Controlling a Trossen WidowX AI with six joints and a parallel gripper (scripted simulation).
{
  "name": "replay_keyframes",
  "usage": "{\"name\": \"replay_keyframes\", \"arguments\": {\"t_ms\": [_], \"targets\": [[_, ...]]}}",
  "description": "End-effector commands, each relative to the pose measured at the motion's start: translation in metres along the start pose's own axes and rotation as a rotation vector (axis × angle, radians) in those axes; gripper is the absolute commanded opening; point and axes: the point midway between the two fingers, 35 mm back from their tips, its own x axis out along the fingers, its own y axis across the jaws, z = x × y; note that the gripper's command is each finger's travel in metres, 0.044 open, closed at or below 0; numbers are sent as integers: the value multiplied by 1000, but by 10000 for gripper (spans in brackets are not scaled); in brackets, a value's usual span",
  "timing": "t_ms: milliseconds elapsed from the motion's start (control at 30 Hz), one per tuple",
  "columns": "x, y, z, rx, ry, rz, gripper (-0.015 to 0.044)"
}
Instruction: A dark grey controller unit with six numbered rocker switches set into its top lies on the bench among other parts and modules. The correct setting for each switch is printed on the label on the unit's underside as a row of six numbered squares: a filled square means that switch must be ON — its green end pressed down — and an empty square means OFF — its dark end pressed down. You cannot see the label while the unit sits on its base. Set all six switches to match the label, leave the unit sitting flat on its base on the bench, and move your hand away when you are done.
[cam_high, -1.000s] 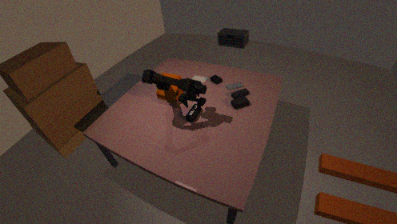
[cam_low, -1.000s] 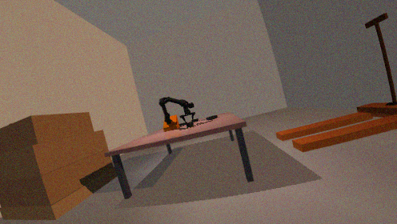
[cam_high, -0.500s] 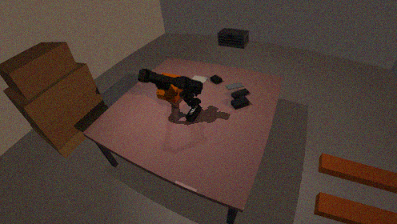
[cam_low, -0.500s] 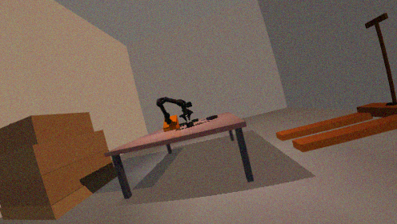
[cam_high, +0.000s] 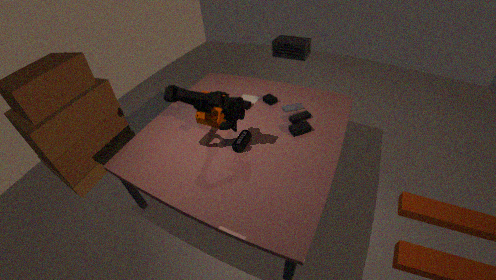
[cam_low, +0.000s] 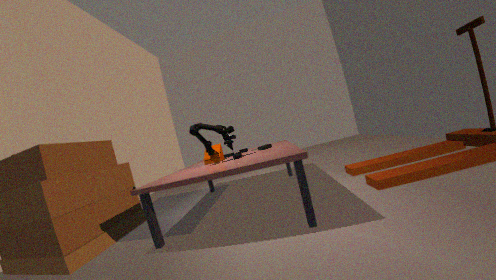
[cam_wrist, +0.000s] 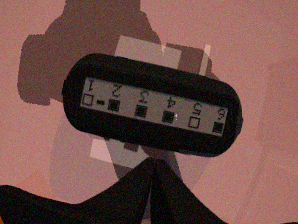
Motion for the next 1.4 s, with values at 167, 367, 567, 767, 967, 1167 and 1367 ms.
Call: {"name": "replay_keyframes", "arguments": {"t_ms": [167, 367, 567, 767, 967, 1167, 1367], "targets": [[-4, 0, -5, 218, -38, -13, 0], [-4, 0, -5, 218, -38, -13, 0], [-4, 0, -5, 218, -38, -13, 0], [-4, -2, -3, 156, -28, -12, 79], [0, -21, 11, -405, 57, 21, 236], [8, -40, 23, -978, 121, 106, 394], [15, -56, 32, -1482, 136, 222, 440]]}}
